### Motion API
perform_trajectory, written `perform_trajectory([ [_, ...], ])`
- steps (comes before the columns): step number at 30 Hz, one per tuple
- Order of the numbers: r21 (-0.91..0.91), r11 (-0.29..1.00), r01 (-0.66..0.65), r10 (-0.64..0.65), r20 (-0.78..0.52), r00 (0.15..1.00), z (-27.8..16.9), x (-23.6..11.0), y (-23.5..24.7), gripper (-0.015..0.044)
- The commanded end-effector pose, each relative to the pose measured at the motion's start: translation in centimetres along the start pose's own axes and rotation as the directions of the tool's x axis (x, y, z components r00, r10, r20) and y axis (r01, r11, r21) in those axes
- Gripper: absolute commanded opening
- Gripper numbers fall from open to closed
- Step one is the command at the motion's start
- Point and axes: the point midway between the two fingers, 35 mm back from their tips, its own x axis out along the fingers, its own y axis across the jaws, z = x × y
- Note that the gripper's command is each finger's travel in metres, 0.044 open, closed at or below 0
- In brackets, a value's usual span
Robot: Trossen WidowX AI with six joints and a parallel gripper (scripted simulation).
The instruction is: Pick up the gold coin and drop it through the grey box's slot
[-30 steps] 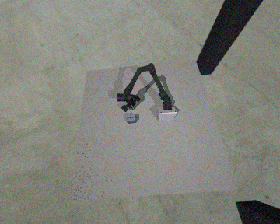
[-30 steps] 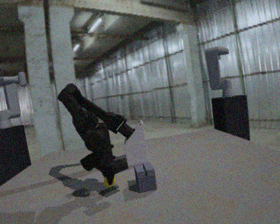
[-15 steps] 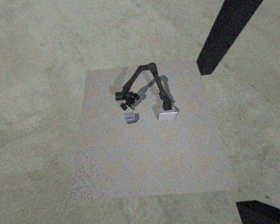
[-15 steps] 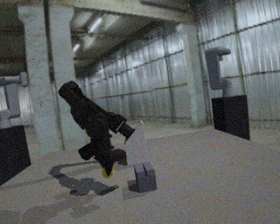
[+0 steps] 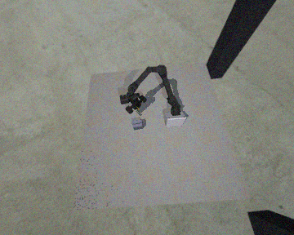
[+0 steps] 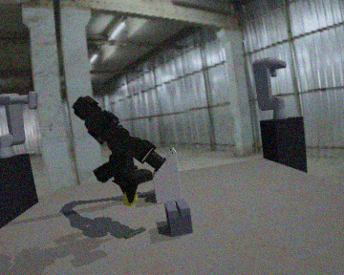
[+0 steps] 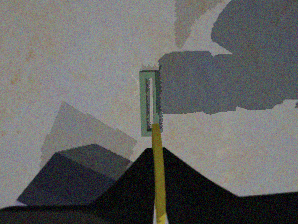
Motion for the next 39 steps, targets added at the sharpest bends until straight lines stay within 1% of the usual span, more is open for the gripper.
perform_trajectory([
  [1, 0.014, 1.0, -0.008, 0.008, 0.004, 1.0, 0.27, -0.79, -0.05, 0.0],
  [4, -0.036, 0.999, -0.008, 0.008, 0.004, 1.0, 0.29, -0.79, -0.01, 0.0],
  [9, -0.205, 0.979, -0.007, 0.008, 0.005, 1.0, 0.37, -0.81, 0.13, 0.0],
  [14, -0.367, 0.93, -0.006, 0.008, 0.005, 1.0, 0.44, -0.82, 0.27, 0.0],
  [21, -0.577, 0.817, -0.004, 0.008, 0.005, 1.0, 0.53, -0.84, 0.47, 0.0],
  [28, -0.753, 0.658, -0.002, 0.008, 0.005, 1.0, 0.63, -0.86, 0.67, 0.0],
  [33, -0.841, 0.541, 0.0, 0.008, 0.005, 1.0, 0.69, -0.88, 0.79, 0.0],
  [39, -0.845, 0.535, 0.0, 0.009, 0.005, 1.0, 0.55, -0.87, 0.94, 0.0],
])
